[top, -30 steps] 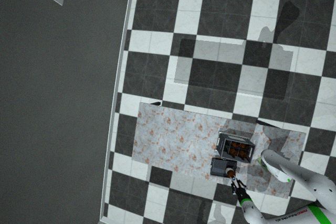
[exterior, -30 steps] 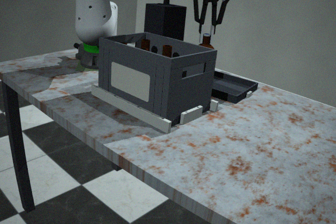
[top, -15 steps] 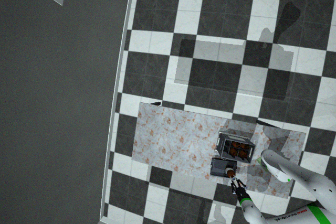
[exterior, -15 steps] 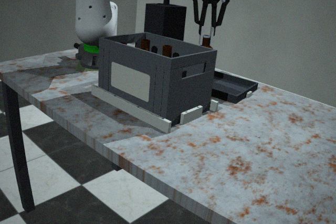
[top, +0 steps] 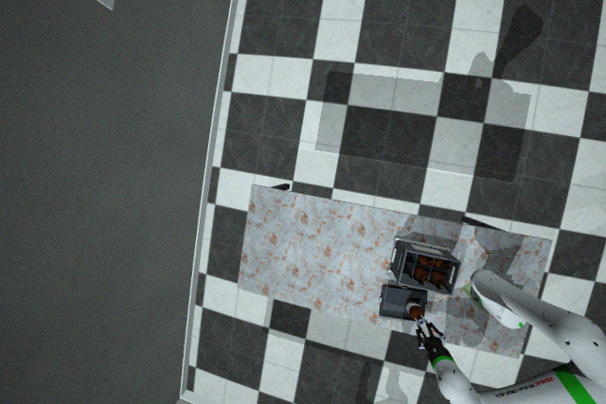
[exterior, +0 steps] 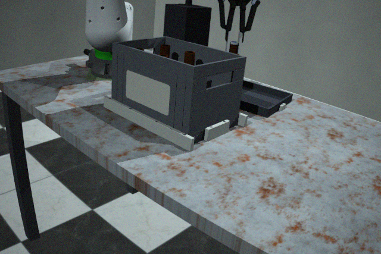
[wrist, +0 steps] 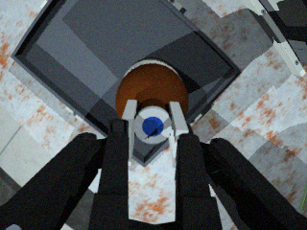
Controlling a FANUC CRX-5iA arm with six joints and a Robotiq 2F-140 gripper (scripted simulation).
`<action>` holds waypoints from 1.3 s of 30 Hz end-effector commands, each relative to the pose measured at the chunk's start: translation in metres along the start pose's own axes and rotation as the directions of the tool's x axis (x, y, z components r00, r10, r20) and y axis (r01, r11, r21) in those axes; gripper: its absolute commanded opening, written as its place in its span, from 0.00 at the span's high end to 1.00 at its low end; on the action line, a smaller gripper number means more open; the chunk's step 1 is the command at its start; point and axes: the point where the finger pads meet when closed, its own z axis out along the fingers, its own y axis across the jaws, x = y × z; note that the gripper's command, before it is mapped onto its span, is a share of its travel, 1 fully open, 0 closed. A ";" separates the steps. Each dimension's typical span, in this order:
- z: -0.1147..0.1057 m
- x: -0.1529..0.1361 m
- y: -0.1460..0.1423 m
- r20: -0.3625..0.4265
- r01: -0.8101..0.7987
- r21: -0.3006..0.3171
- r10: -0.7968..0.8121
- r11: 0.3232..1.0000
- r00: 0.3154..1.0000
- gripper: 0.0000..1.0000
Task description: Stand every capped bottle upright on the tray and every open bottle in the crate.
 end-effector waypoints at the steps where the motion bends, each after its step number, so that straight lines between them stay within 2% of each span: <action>1: 0.000 0.000 0.000 0.000 0.000 0.000 0.000 1.000 1.000 1.00; 18: 0.002 0.000 0.000 0.000 0.000 0.000 0.000 1.000 1.000 1.00; 19: 0.002 0.000 0.000 0.000 0.000 0.000 0.000 1.000 1.000 0.00; 39: 0.002 0.000 0.000 0.000 0.000 0.000 0.000 1.000 1.000 0.00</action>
